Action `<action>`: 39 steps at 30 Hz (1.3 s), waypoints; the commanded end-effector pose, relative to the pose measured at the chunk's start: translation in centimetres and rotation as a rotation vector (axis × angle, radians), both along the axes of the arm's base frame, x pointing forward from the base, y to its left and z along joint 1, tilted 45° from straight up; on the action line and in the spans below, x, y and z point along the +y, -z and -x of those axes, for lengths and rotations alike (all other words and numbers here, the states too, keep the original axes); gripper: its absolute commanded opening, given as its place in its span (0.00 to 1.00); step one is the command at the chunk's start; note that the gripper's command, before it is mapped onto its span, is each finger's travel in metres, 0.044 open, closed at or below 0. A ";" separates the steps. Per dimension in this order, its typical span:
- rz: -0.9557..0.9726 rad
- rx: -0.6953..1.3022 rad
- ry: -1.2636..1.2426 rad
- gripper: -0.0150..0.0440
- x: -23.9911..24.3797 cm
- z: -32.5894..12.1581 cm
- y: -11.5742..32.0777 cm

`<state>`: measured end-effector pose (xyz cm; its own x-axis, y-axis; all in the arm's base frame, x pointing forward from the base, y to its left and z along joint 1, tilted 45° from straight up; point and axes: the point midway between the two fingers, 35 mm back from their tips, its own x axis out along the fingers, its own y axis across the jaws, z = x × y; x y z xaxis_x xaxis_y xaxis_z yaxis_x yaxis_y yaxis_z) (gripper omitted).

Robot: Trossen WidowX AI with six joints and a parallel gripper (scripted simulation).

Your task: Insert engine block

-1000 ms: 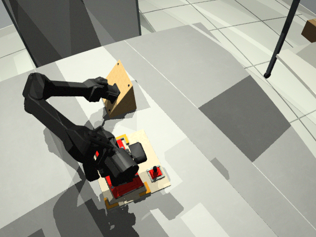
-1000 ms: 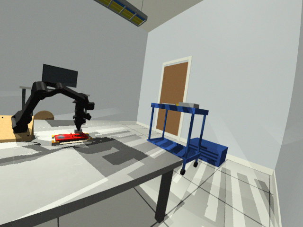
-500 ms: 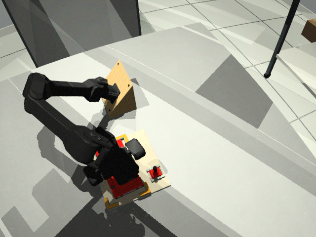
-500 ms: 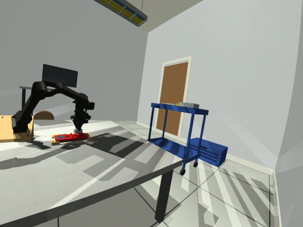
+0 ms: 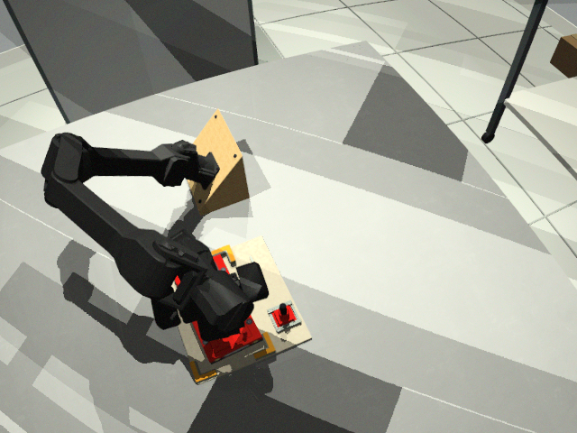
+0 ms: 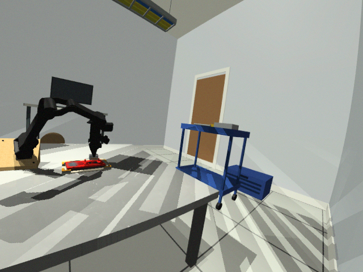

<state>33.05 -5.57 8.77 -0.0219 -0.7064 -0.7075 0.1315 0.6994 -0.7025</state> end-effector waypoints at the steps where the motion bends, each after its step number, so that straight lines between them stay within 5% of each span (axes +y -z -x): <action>1: 0.001 0.026 -0.026 0.52 0.0 0.0 0.0; 11: -0.005 0.225 -0.225 0.52 0.0 0.1 0.0; 27: 0.002 -0.017 0.017 0.52 0.0 0.0 0.0; 39: -0.003 0.144 -0.144 0.52 0.0 0.0 0.0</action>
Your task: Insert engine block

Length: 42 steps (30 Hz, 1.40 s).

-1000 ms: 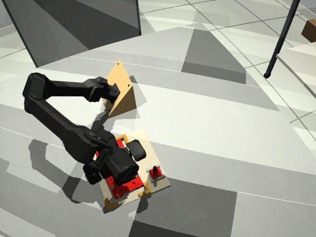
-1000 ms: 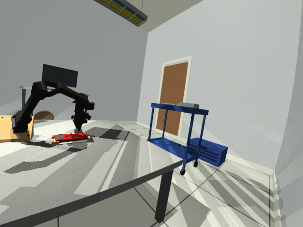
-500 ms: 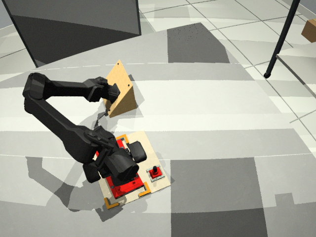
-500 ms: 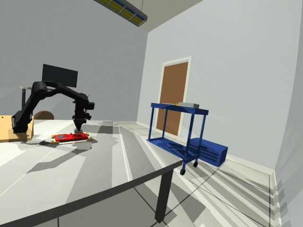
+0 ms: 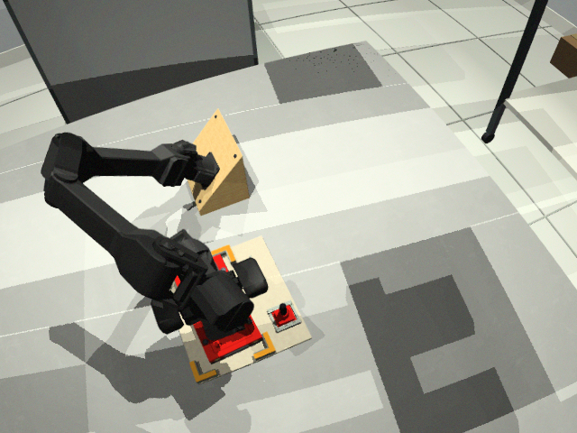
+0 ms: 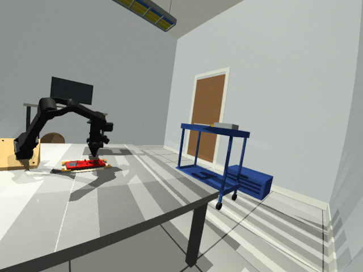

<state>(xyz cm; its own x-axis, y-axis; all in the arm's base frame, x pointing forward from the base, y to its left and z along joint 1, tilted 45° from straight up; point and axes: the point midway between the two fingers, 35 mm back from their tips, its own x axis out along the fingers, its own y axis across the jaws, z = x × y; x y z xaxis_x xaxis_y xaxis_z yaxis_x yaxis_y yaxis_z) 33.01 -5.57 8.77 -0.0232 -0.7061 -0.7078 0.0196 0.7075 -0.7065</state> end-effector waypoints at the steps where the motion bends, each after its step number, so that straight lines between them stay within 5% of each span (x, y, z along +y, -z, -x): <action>1: 0.000 0.088 -0.089 0.52 0.0 0.0 0.0; 20: 0.005 -0.068 0.067 0.52 -0.1 0.0 0.1; 32: 0.000 0.083 -0.085 0.52 -0.2 0.0 0.2; 42: 0.003 0.001 -0.002 0.52 -0.3 0.0 0.3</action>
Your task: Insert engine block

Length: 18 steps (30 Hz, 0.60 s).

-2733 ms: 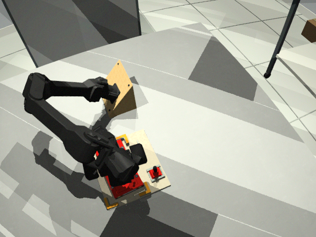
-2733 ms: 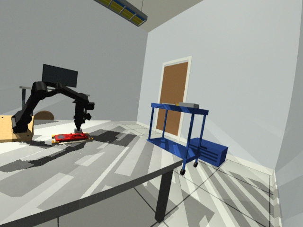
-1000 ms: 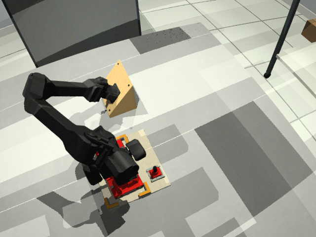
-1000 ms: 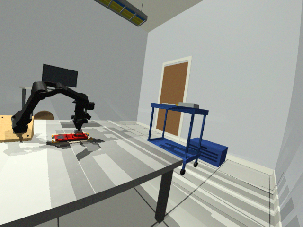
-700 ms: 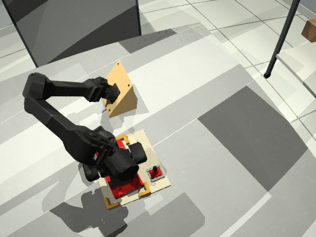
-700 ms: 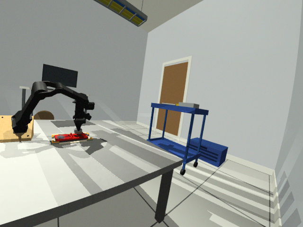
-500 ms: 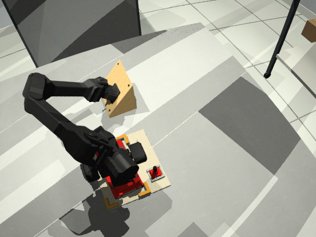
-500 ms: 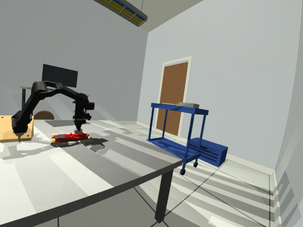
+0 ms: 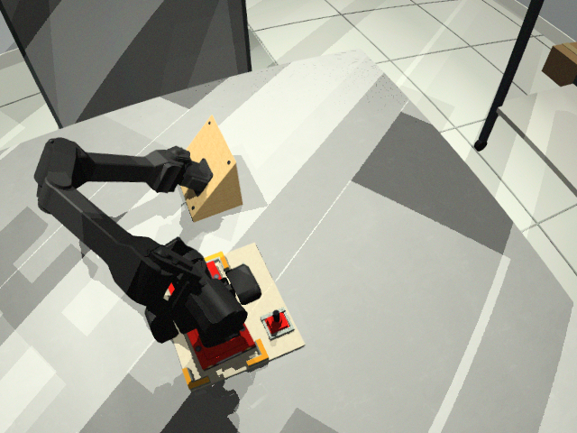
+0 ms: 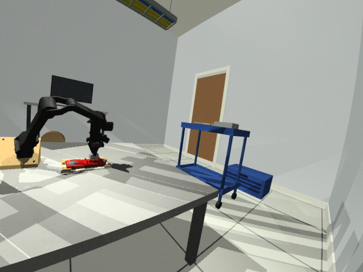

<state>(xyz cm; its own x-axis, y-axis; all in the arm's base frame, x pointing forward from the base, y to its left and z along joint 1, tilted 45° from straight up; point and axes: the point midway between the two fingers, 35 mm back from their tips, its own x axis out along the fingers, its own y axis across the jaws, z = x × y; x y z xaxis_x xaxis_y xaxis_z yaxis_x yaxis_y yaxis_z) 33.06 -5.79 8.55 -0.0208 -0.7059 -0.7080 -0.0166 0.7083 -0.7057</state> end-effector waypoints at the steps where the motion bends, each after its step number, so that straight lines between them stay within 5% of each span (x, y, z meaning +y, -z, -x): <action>1: 0.004 -0.024 0.026 0.52 -0.1 0.1 0.1; 18: 0.003 0.006 -0.004 0.52 -0.3 0.1 0.3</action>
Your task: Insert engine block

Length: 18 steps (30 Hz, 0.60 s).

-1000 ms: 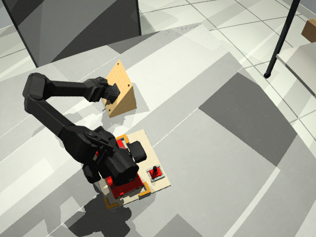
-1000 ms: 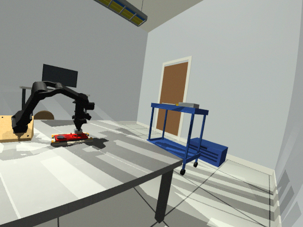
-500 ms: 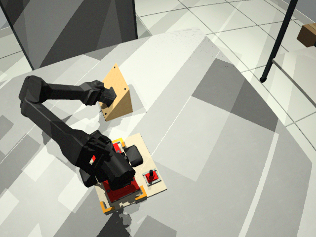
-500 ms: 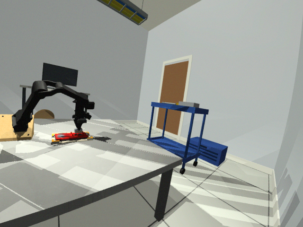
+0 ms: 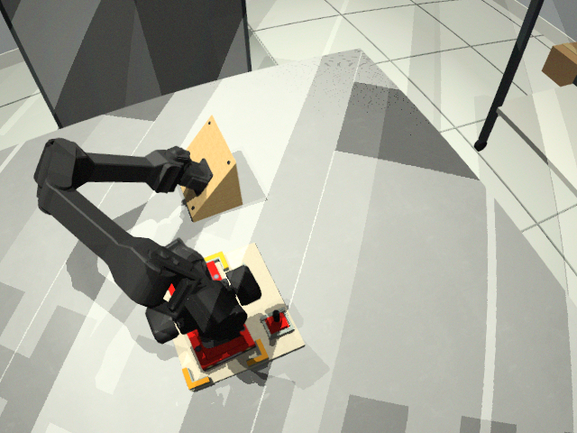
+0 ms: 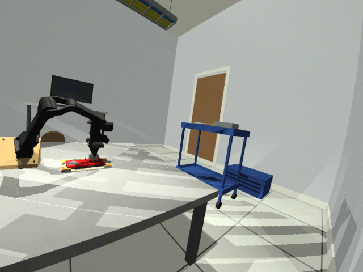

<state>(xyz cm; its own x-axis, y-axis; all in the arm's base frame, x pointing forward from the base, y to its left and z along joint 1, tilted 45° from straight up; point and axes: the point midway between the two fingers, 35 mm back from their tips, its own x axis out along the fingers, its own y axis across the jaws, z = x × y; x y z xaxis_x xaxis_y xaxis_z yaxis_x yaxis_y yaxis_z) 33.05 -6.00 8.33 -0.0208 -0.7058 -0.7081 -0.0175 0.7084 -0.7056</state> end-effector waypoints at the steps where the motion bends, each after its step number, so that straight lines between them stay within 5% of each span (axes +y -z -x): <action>1: 0.003 0.004 -0.002 0.52 -0.1 0.1 0.1; 18: 0.003 0.001 0.001 0.52 -0.3 0.1 0.3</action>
<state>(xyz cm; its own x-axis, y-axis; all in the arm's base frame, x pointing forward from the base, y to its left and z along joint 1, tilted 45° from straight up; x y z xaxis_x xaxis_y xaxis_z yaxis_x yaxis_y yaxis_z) 33.03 -6.20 8.12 -0.0207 -0.7059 -0.7080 -0.0103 0.7083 -0.7058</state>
